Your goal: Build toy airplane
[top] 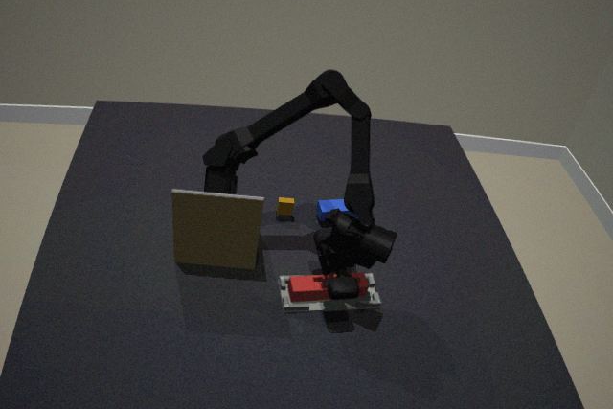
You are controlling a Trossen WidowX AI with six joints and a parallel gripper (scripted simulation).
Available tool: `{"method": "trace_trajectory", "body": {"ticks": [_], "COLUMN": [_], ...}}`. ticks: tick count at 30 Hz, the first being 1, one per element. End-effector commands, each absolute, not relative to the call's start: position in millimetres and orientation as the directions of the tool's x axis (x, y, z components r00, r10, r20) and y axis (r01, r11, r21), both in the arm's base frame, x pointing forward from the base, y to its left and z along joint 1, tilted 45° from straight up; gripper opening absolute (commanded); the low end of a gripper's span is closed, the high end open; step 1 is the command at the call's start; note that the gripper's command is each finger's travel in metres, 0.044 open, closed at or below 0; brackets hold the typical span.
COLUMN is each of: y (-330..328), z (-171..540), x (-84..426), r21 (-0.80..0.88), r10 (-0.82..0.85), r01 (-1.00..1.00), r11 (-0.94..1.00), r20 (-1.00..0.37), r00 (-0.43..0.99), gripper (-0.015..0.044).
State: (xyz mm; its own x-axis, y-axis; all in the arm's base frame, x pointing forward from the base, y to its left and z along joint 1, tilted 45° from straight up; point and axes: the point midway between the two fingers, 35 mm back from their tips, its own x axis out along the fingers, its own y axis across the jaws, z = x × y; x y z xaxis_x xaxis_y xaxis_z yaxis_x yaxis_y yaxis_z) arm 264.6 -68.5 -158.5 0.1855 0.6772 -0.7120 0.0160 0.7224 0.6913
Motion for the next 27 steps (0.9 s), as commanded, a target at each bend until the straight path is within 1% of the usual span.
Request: {"method": "trace_trajectory", "body": {"ticks": [1, 3, 4, 11, 18, 24, 27], "y": [-69, -69, -69, -71, -141, -144, -144], "z": [-158, -158, -158, -157, -85, -84, -87], "x": [265, 265, 265, 265, 245, 243, 246], "r21": [0.690, 0.690, 0.690, 0.690, 0.690, 0.690, 0.683], "r10": [0.677, 0.677, 0.677, 0.676, 0.674, 0.675, 0.675], "r01": [0.015, 0.015, 0.015, 0.016, 0.028, 0.027, -0.022], "r11": [0.723, 0.723, 0.723, 0.724, 0.724, 0.723, 0.730], "r20": [-0.713, -0.713, -0.713, -0.714, -0.715, -0.714, -0.714], "r00": [0.185, 0.185, 0.185, 0.185, 0.187, 0.187, 0.187], "gripper": [0.0374, 0.0426, 0.0440, 0.0440, 0.0440, 0.0440, 0.0440]}}
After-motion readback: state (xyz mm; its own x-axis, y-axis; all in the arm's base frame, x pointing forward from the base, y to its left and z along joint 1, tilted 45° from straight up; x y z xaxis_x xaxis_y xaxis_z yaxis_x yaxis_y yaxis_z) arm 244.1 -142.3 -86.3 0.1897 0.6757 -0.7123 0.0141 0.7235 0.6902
